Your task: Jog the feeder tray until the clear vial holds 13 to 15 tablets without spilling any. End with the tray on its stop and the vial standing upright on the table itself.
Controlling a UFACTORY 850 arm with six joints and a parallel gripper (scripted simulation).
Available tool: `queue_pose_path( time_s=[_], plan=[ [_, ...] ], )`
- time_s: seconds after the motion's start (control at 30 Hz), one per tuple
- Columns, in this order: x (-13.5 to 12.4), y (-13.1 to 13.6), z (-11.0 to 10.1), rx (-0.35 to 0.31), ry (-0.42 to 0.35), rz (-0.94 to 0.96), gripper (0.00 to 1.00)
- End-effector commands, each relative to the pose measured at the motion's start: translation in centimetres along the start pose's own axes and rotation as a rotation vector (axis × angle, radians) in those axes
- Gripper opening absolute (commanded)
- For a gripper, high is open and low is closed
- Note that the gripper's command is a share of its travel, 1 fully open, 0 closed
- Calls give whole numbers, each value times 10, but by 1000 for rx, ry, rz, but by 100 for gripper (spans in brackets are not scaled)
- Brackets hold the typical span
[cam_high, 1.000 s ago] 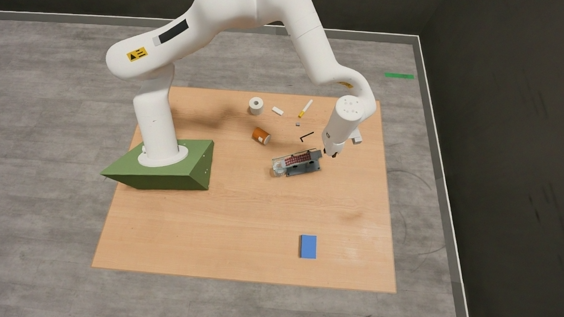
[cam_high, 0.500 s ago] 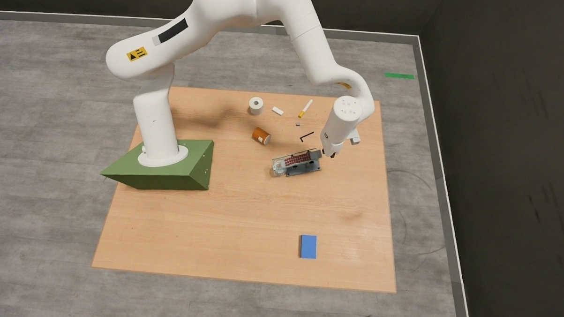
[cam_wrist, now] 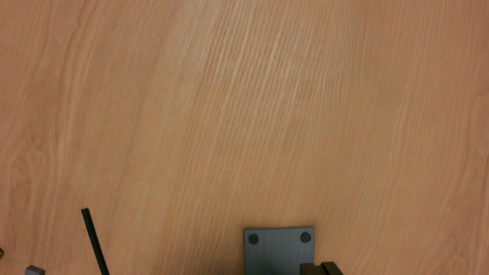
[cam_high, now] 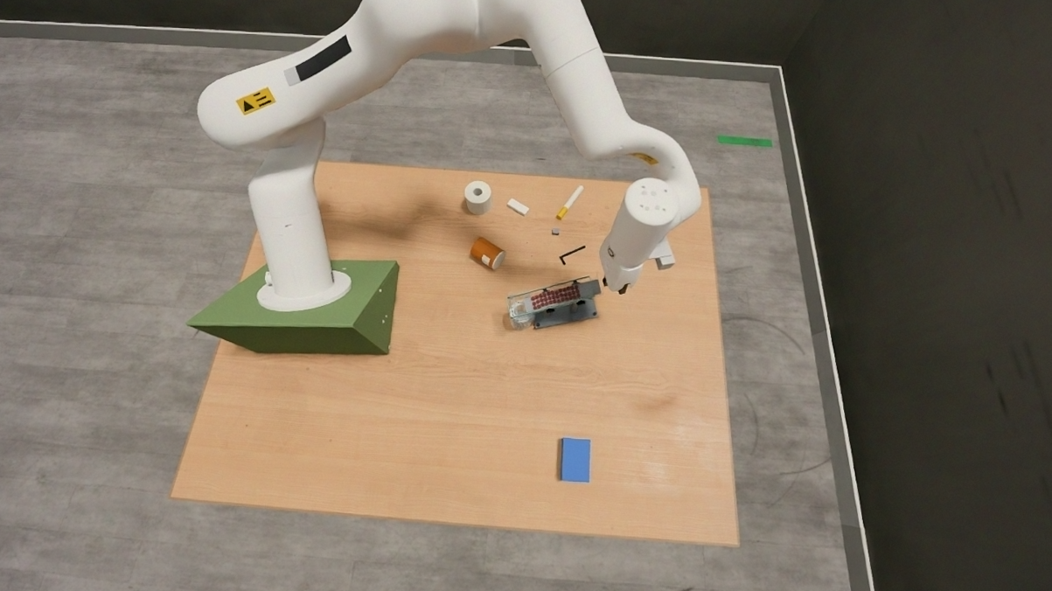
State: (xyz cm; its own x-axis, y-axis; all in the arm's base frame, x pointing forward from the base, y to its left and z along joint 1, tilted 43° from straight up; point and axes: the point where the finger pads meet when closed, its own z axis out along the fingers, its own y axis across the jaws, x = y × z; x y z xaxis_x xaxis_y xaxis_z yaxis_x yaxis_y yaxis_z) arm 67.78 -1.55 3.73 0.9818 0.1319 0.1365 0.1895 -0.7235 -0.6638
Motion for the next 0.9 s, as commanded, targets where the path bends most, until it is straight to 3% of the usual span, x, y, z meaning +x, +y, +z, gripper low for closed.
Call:
queue_pose_path(
  time_s=[0.0,0.87],
  plan=[
    [11,0,-4,-1,3,-1,0],
    [8,0,-3,-1,3,-1,0]
  ],
)
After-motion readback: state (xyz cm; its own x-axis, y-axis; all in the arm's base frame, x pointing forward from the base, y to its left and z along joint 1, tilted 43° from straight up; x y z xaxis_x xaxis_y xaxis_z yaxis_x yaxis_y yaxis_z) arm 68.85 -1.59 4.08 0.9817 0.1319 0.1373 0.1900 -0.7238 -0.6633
